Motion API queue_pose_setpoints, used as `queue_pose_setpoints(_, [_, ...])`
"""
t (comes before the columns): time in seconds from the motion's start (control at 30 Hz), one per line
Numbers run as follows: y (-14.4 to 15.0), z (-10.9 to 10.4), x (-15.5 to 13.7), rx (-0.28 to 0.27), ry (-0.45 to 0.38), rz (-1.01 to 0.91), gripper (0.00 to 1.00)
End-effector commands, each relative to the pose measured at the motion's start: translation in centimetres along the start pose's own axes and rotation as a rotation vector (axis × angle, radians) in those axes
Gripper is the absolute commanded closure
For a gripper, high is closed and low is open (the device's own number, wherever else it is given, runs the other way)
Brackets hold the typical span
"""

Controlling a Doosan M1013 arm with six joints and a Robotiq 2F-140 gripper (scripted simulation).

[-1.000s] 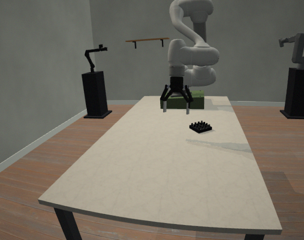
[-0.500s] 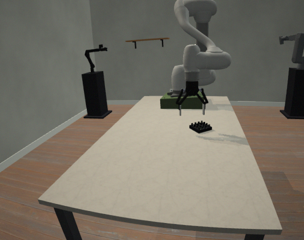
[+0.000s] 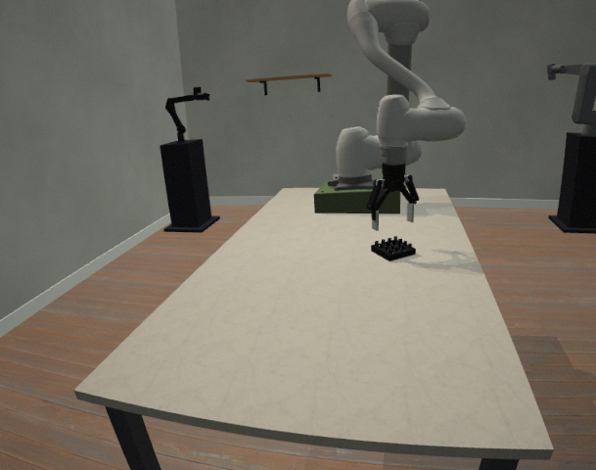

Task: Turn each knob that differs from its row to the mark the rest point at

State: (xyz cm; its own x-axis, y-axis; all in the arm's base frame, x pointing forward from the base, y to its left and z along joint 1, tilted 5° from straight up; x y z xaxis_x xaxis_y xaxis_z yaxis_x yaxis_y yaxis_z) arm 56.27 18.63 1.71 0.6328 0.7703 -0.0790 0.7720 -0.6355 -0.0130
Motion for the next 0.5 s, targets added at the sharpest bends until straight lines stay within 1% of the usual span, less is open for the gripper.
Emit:
queue_pose_setpoints(0.0, [-0.02,-0.01,0.00,0.001,0.000,-0.001,0.00])
queue_pose_setpoints(0.47, [-0.02,-0.01,0.00,0.001,0.000,-0.001,0.00])
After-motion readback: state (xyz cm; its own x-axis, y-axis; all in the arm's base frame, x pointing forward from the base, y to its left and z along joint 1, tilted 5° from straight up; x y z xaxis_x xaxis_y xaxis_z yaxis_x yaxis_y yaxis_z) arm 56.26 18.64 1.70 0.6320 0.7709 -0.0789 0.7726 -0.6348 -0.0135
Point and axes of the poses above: the point where the finger pads meet when closed, its own z axis out along the fingers, its own y axis across the jaws, x = y × z, the point moved 5 cm from there along -z, back along the fingers, and after that the axes turned 12 degrees about -z, right-handed, at the moved point
